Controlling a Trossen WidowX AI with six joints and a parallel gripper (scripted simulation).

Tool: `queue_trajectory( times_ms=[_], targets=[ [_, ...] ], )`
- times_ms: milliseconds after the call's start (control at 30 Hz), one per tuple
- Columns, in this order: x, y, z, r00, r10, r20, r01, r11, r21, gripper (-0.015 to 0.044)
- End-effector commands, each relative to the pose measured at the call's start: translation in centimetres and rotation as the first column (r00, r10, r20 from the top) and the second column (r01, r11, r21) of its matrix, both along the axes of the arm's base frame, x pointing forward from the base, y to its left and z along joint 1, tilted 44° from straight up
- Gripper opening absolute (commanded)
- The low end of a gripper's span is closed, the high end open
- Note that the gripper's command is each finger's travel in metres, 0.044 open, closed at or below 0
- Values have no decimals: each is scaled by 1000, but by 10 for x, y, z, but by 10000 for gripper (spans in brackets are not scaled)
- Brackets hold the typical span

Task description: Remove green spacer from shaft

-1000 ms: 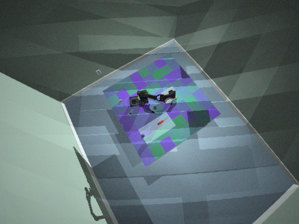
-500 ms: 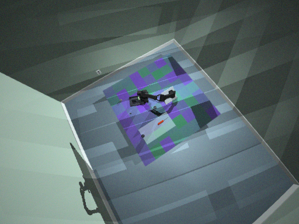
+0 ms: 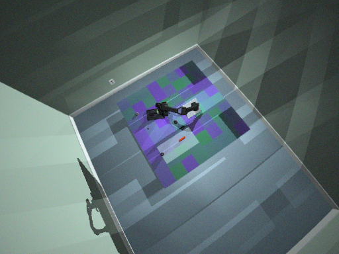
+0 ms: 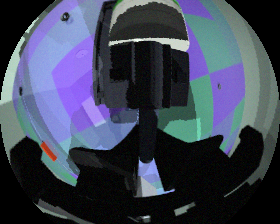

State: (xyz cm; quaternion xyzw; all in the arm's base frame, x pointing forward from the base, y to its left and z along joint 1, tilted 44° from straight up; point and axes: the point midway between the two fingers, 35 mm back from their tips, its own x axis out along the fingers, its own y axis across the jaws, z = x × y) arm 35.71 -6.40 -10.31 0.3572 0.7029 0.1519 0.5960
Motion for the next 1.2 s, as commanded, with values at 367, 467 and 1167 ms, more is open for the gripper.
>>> queue_trajectory(
  times_ms=[367, 467, 1167],
  targets=[
    [-2, 1, 1, 1000, 2, 2, -2, 1000, 1, 0],
    [-2, 1, 1, 1000, 2, 2, -2, 1000, 1, 0],
    [-5, 1, 1, 1000, 2, 2, -2, 1000, 1, 0]
  ],
)
